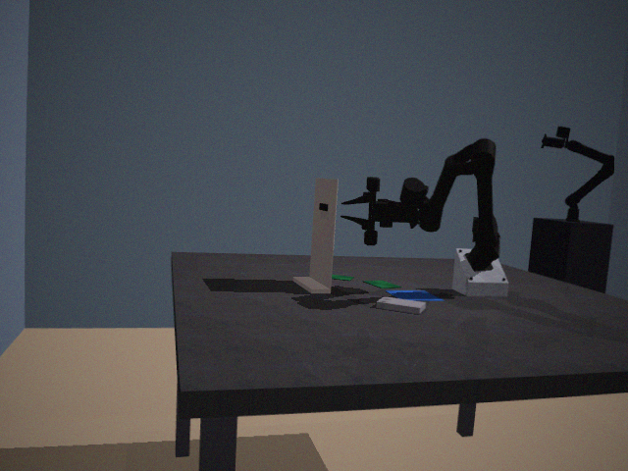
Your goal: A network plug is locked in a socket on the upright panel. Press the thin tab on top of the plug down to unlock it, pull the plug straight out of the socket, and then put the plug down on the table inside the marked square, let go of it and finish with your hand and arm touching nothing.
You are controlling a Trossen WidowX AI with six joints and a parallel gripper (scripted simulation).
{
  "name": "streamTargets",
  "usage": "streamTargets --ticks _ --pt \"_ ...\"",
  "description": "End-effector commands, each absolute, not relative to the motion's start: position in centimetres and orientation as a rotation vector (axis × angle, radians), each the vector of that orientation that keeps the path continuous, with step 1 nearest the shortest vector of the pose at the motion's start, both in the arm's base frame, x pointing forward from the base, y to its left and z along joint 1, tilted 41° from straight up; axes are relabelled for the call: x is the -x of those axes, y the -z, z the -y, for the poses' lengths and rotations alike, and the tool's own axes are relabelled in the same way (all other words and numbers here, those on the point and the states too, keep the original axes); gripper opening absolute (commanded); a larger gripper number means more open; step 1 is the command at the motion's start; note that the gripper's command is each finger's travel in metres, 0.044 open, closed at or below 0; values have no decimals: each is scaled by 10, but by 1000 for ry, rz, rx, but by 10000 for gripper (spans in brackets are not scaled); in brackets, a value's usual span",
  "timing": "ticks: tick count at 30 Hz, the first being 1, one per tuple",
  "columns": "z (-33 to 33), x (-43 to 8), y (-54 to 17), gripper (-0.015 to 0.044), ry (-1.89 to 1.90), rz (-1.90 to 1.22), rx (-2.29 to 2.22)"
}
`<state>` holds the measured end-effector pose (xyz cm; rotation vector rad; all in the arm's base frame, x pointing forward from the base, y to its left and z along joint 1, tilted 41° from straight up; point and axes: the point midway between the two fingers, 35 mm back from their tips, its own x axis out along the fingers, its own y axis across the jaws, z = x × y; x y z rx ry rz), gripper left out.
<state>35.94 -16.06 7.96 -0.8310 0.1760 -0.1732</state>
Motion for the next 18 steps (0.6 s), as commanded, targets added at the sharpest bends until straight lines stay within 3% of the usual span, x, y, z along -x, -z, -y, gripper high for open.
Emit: streamTargets --ticks 1,18 --pt "163 -367 -83 156 185 -172 843" --pt "162 -391 -85 149 197 -173 856"
